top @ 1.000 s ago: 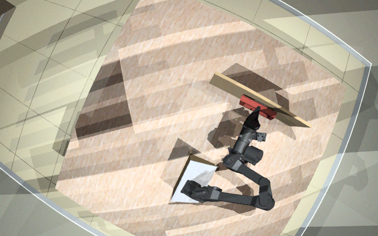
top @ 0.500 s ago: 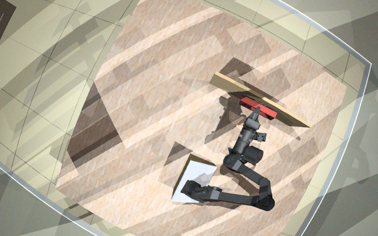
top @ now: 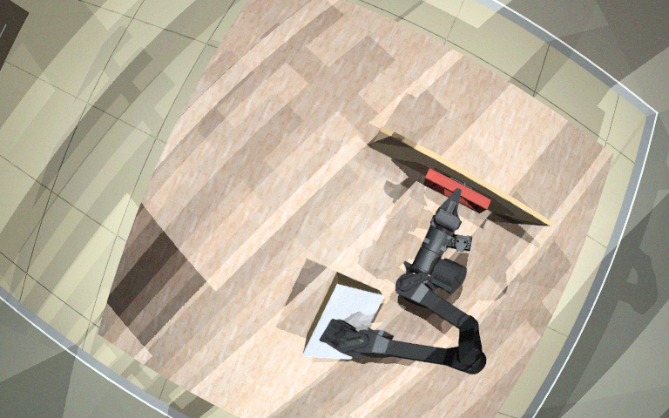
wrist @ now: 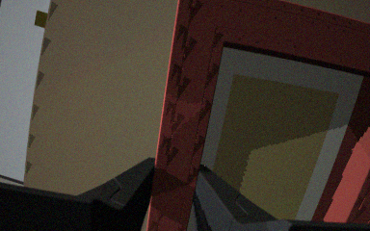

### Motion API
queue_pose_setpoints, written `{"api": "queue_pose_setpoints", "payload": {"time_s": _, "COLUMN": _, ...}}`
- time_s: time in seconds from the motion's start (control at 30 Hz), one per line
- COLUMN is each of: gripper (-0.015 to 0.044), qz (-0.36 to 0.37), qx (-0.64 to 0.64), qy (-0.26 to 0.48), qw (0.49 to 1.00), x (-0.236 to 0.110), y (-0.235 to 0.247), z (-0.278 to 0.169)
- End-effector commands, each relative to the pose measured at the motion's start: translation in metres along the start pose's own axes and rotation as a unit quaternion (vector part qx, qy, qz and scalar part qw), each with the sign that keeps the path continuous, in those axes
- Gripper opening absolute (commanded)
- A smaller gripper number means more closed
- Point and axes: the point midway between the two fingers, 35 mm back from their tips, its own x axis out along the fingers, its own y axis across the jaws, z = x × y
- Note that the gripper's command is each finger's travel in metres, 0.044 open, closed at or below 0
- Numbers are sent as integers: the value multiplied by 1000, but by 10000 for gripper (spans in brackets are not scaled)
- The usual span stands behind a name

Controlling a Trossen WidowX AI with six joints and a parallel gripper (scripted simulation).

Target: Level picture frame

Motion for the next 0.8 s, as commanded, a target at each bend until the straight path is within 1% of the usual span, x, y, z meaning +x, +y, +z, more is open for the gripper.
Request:
{"api": "queue_pose_setpoints", "payload": {"time_s": 0.0, "gripper": 0, "qz": 10, "qx": 2, "qy": -1, "qw": 1000, "x": 0, "y": 6, "z": 2}}
{"api": "queue_pose_setpoints", "payload": {"time_s": 0.77, "gripper": 0, "qz": 10, "qx": 2, "qy": -1, "qw": 1000, "x": 0, "y": 4, "z": 7}}
